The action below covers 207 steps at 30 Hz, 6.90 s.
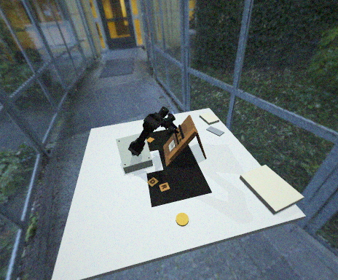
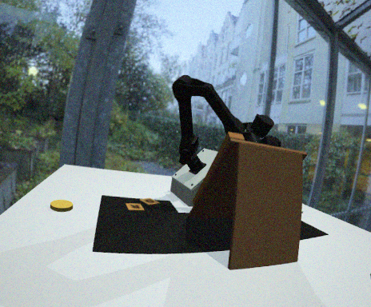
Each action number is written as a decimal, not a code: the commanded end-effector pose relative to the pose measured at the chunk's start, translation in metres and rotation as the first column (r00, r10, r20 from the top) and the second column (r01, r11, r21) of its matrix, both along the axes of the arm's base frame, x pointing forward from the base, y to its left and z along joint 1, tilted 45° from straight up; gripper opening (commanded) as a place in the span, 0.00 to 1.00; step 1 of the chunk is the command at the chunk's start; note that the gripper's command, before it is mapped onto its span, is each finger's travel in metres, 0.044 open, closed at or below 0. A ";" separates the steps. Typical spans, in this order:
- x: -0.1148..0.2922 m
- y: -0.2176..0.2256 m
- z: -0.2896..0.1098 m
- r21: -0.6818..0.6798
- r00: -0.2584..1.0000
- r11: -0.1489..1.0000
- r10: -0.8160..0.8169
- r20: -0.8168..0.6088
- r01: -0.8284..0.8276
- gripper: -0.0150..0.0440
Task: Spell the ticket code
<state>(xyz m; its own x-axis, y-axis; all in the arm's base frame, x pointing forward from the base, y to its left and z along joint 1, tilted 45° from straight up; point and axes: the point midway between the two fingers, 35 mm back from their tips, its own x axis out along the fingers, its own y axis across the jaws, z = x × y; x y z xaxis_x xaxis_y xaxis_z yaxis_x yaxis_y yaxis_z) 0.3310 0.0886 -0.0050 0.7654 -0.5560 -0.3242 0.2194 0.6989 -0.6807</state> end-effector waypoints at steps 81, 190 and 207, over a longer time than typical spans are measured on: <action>-0.036 0.024 0.011 -0.004 1.000 1.000 0.005 -0.018 -0.005 0.25; 0.025 0.029 -0.007 0.028 0.778 0.882 -0.400 -0.485 0.471 0.25; 0.023 0.024 -0.004 0.027 0.778 0.882 -0.400 -0.485 0.471 0.25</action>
